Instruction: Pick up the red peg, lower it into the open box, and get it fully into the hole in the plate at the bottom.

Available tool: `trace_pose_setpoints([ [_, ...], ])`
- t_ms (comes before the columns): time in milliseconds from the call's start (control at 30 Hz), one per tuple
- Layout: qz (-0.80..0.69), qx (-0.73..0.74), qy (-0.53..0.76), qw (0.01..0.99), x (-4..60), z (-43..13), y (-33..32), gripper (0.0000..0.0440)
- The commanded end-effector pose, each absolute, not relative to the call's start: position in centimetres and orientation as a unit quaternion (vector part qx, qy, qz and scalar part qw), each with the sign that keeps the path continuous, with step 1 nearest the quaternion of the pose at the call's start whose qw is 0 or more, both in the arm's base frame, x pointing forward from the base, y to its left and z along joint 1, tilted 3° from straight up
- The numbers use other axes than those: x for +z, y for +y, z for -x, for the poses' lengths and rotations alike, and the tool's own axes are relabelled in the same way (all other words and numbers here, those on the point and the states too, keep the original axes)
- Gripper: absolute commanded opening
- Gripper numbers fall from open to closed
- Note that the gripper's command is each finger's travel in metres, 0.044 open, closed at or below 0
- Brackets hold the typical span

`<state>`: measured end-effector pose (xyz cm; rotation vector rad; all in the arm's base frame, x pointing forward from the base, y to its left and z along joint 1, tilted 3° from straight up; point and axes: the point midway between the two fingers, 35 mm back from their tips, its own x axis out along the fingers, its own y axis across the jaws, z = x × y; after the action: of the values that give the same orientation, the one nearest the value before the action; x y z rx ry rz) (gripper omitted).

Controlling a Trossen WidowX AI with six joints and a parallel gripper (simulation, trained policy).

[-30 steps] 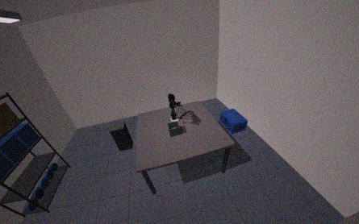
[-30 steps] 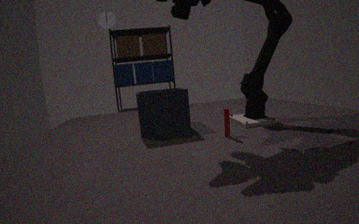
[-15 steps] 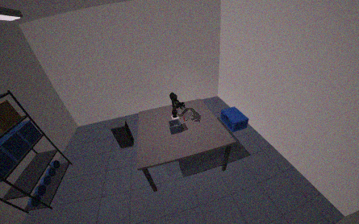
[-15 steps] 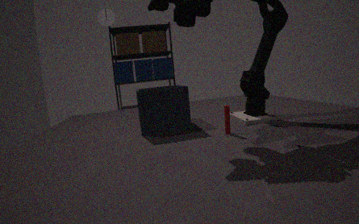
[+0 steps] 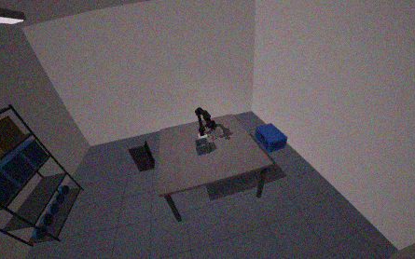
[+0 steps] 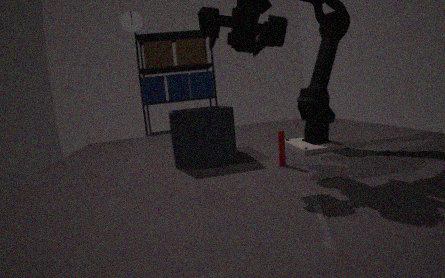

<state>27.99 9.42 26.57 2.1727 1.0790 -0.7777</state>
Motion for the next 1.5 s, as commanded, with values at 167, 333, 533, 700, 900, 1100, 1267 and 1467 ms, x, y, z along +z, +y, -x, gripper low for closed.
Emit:
trace_pose_setpoints([
  [167, -0.733, -0.354, 0.470, 0.341, 22.1, -24.8, 11.3, 0.0417],
  [333, -0.682, -0.384, 0.501, 0.368, 20.0, -23.1, 11.8, 0.0421],
  [533, -0.624, -0.412, 0.532, 0.398, 17.8, -21.2, 12.1, 0.0424],
  [700, -0.580, -0.429, 0.552, 0.418, 16.2, -20.0, 12.0, 0.0424],
  [900, -0.539, -0.440, 0.571, 0.437, 14.5, -18.8, 11.9, 0.0422],
  [1100, -0.511, -0.447, 0.583, 0.446, 12.4, -18.1, 11.5, 0.0421],
  [1267, -0.498, -0.453, 0.588, 0.448, 10.8, -17.8, 11.1, 0.0420],
  [1467, -0.488, -0.457, 0.591, 0.451, 8.9, -17.6, 10.7, 0.0417],
])
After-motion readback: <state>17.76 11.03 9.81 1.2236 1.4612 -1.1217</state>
